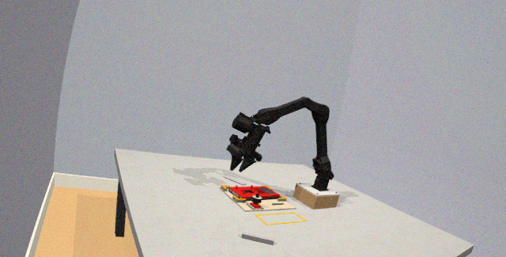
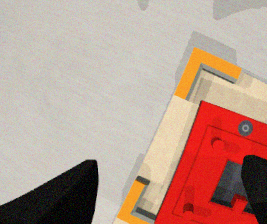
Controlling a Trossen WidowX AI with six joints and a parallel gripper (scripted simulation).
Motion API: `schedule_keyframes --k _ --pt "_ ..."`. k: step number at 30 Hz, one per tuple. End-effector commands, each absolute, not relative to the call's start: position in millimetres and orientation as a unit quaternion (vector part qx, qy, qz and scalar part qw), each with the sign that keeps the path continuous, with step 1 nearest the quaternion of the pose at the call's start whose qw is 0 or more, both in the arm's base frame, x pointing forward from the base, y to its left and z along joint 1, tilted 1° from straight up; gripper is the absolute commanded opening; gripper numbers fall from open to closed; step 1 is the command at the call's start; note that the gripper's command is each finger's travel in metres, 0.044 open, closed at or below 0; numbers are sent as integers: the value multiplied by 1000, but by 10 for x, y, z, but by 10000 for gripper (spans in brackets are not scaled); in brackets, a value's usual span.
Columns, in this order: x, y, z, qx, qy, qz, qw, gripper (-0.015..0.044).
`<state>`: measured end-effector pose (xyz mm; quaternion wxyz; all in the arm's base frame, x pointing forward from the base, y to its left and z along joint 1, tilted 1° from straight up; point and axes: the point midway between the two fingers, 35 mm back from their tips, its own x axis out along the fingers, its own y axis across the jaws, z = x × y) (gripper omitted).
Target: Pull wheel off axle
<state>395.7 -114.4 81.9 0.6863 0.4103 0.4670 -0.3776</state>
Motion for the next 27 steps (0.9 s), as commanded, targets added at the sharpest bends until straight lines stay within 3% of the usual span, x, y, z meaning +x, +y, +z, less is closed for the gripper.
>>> schedule_keyframes --k 1,9,27 --pt "3916 -741 808 459 480 -406 628 300" --pt "3668 59 848 522 487 -497 494 300" --pt "3707 160 626 523 487 -499 490 300"
